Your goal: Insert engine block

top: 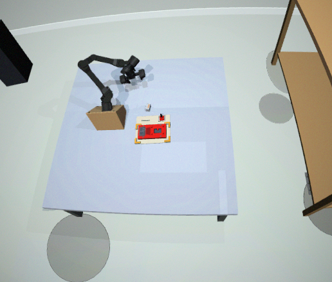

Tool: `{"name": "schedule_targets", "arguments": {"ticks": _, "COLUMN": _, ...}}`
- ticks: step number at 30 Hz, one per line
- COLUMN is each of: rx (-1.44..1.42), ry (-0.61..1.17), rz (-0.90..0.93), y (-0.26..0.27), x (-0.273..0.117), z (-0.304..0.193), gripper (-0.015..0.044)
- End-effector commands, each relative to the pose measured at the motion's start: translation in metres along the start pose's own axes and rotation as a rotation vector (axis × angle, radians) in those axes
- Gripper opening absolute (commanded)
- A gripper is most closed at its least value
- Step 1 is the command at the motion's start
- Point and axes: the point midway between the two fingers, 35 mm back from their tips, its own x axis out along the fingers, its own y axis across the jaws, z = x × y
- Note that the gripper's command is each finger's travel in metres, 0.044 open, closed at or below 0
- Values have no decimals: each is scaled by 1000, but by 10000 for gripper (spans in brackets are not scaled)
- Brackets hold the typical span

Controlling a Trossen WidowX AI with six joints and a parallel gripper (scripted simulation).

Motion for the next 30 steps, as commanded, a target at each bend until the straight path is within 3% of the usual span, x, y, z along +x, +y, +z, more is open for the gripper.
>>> {"name": "schedule_targets", "arguments": {"ticks": 1, "rx": -139, "ry": 46, "rz": 7, "y": -10, "x": 4, "z": -17, "gripper": 440}}
{"name": "schedule_targets", "arguments": {"ticks": 30, "rx": -1067, "ry": 142, "rz": 231, "y": -49, "x": 14, "z": -140, "gripper": 440}}
